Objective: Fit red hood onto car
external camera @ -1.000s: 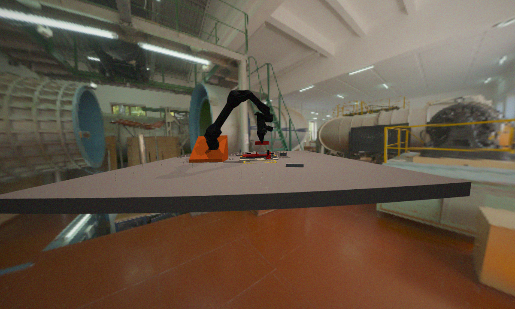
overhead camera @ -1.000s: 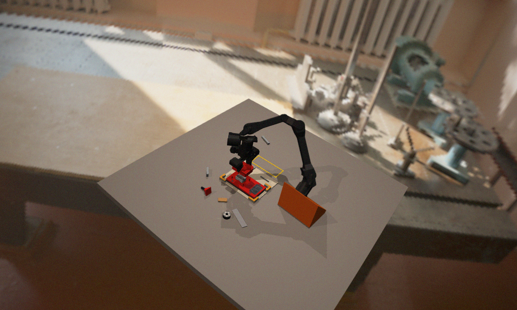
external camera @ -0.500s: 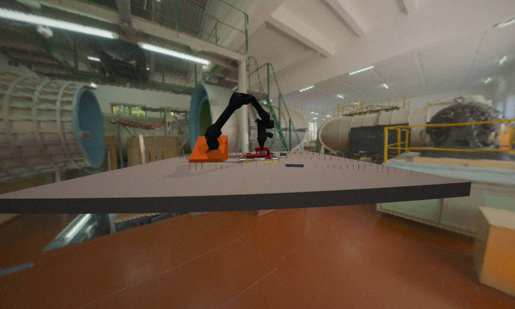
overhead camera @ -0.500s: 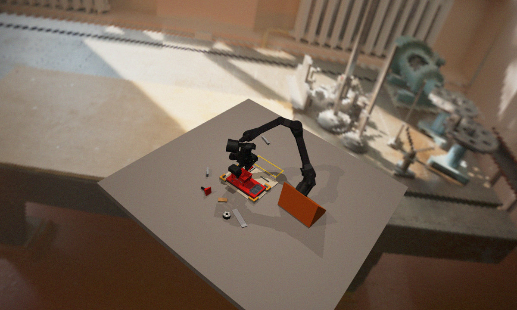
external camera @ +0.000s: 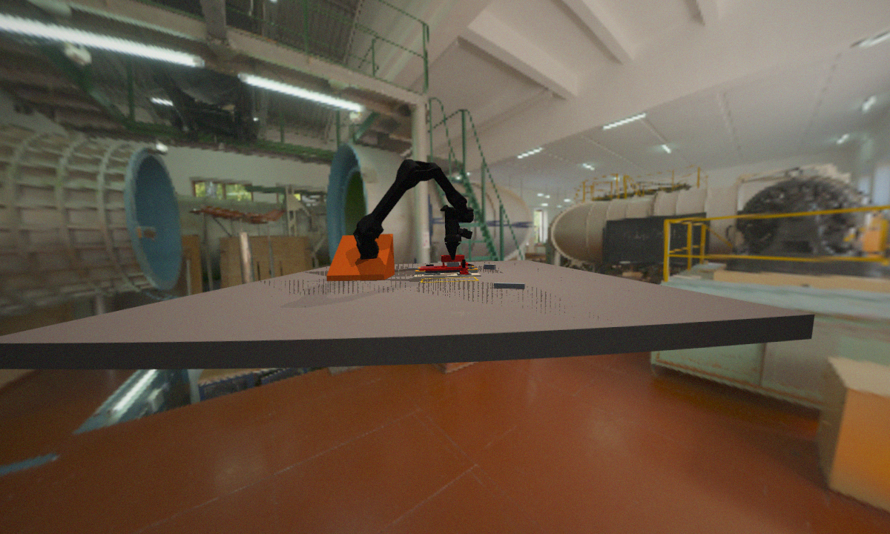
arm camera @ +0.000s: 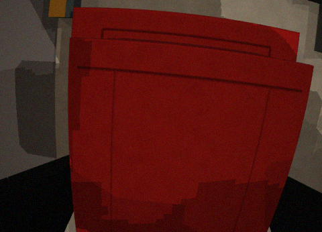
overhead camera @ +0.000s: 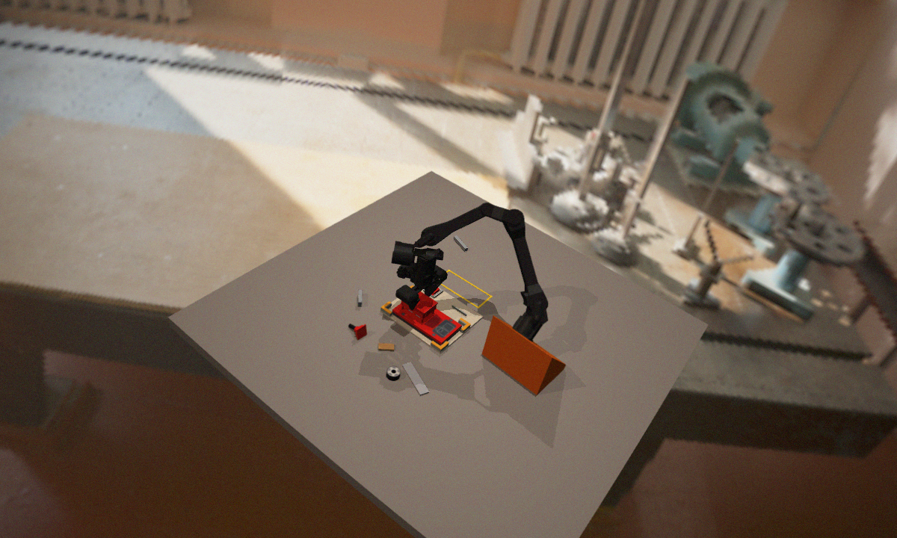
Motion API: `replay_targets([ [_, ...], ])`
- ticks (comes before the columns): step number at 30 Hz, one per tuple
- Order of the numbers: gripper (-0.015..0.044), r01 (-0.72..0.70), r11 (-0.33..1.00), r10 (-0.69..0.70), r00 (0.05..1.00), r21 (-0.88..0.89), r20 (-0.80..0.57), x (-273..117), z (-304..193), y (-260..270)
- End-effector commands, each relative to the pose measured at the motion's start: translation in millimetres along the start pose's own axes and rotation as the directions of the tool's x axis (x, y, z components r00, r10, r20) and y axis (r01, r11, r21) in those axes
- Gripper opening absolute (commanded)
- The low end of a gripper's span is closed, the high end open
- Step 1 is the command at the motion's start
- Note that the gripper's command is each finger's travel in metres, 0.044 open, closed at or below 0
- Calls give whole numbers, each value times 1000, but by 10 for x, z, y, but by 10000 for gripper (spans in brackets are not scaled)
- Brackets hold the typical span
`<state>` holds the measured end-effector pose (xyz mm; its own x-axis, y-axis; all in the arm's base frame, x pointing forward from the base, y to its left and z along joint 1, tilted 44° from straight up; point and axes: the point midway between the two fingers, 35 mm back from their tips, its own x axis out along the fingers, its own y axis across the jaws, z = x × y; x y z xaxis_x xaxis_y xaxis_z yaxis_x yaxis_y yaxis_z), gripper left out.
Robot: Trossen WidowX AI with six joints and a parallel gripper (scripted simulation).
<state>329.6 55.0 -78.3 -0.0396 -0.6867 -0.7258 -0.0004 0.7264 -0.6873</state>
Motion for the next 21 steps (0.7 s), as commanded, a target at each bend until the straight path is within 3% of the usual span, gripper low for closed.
replay_targets([
  [1,0,2,1000,-2,1000,-3,4,-3,12,-4],
  [21,0,2,1000,-2,1000,-3,4,43,7,-8],
])
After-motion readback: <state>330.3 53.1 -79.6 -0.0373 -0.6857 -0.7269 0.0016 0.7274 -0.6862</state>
